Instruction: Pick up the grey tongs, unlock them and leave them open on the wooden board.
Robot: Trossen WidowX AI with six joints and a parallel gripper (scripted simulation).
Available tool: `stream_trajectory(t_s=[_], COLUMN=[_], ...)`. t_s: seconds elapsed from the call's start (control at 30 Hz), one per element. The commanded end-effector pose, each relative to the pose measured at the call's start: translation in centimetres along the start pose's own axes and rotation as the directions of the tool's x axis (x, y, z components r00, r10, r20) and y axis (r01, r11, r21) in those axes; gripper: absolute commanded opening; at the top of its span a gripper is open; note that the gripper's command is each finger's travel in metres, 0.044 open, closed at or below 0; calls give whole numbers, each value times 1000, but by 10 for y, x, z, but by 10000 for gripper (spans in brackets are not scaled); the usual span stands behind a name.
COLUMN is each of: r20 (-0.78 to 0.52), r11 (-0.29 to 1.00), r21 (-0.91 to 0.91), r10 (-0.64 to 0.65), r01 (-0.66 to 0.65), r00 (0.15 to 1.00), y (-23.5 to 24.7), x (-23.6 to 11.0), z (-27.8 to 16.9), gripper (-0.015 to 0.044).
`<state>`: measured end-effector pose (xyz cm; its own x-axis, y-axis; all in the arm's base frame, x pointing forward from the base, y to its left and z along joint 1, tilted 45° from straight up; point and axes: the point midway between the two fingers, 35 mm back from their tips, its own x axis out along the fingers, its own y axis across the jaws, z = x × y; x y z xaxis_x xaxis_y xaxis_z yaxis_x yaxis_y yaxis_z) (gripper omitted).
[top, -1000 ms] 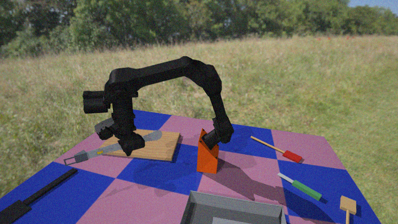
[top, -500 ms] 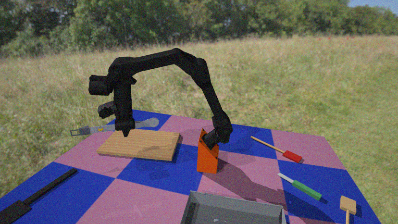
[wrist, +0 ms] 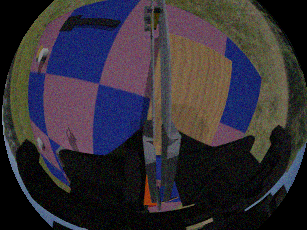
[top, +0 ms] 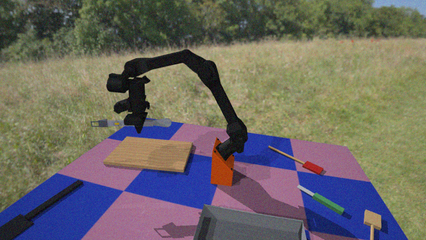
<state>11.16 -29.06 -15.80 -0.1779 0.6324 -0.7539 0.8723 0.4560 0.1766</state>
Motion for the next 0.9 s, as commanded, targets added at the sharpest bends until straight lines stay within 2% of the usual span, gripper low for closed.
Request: stream_trajectory(t_s=[0.0, 0.3, 0.57, 0.87], r20=[-5, -29, -15, 113], r11=[998, 980, 979, 976], r21=[67, 200, 204, 215], r10=[-5, 0, -1, -6], r01=[5, 6, 3, -19], r00=[1000, 1000, 1000, 994], y=[-29, -86, -88, -92], x=[2, 15, 17, 29], z=[-3, -17, -16, -7], gripper=[-150, -150, -150, -150])
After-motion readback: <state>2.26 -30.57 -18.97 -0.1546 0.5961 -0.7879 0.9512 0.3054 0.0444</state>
